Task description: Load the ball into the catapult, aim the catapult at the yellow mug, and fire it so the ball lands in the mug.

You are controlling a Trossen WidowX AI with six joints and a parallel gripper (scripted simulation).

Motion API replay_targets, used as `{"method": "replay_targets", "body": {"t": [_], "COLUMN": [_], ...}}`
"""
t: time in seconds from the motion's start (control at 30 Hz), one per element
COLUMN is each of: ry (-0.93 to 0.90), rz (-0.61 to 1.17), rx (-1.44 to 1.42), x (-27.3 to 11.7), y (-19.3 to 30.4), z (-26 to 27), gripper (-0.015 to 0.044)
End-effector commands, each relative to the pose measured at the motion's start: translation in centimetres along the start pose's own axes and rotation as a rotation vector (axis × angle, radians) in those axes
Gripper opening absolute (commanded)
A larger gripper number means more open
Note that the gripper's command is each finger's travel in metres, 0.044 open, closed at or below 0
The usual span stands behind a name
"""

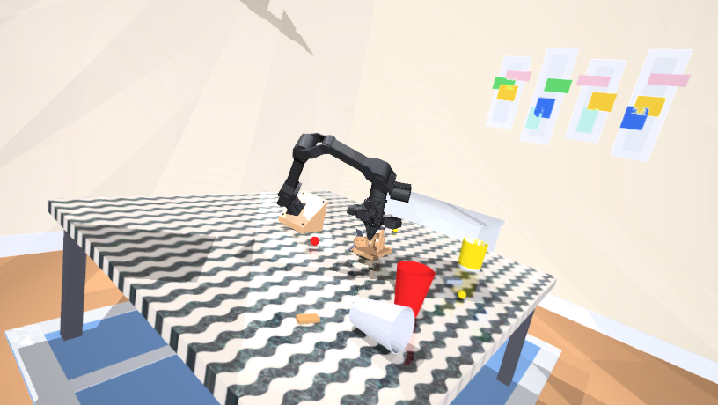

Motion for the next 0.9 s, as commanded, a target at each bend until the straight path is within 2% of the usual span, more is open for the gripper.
{"method": "replay_targets", "body": {"t": [0.0,0.2,0.23,0.5,0.7,0.73,0.77,0.87], "ry": [0.008,0.008,-0.003,-0.003,0.011,0.011,0.022,0.022], "rz": [-0.010,-0.010,0.001,0.001,-0.014,-0.014,-0.007,-0.007], "rx": [0.003,0.003,-0.001,-0.001,0.003,0.003,-0.014,-0.014], "x": [1.0,2.0,0.9,0.9,-3.1,-3.1,-1.2,-1.2], "y": [-0.5,-0.5,-0.1,-0.1,-3.3,-3.3,-1.7,-1.7], "z": [-0.1,-0.1,0.0,0.0,-0.9,-0.9,-0.6,-0.6], "gripper": [0.0000,0.0000,0.0000,0.0000,0.0157,0.0184,0.0210,0.0289]}}
Point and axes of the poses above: the point midway between the two fingers, 35 mm back from their tips, its own x axis out along the fingers, its own z axis across the jaws, y = z × x, the point moved 4 cm from there along -x, back along the fingers, and after that the axes turned 9 degrees about -x, right-handed, at the moved point
